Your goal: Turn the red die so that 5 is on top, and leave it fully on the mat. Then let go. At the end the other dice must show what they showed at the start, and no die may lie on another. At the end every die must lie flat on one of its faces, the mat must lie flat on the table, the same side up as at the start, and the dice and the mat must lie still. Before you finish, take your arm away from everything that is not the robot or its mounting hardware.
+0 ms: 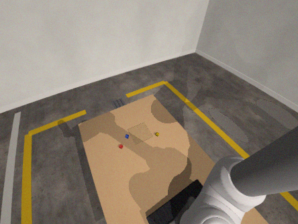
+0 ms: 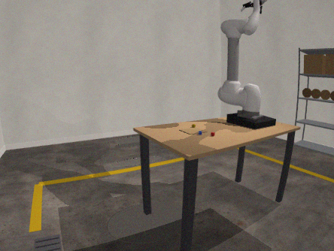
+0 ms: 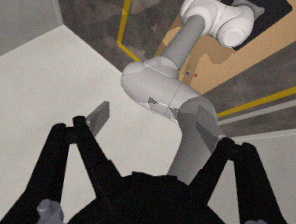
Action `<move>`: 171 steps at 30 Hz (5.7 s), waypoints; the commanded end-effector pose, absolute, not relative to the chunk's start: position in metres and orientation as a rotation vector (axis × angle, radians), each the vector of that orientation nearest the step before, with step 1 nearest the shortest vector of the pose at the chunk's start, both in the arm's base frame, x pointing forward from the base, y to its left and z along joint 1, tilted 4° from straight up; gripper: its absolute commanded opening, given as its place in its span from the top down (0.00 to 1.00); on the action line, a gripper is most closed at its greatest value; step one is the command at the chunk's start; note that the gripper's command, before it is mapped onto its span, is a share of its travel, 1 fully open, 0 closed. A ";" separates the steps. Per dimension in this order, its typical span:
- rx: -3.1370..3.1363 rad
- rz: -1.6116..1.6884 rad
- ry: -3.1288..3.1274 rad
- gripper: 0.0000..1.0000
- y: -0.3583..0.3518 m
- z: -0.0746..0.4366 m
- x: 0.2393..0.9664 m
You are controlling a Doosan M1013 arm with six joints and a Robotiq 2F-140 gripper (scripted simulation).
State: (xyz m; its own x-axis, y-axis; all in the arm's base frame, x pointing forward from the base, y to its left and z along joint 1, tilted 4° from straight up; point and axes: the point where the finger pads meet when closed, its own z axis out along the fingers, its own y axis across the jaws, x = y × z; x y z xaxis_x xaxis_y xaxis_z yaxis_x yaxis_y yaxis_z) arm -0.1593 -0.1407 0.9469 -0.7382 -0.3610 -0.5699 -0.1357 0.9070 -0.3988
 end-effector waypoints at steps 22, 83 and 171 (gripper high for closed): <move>-0.355 -0.438 2.392 0.00 -0.141 0.946 -0.159; -0.923 -0.286 2.489 0.00 -0.183 0.633 0.068; -1.921 0.039 2.390 0.00 -0.253 0.106 0.449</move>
State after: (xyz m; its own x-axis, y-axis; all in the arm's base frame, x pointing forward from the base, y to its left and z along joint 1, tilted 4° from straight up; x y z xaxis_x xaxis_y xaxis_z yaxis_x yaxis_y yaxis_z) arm 0.4398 -0.2499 0.1169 -0.2233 -0.9716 -0.0783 -0.9734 0.2265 -0.0354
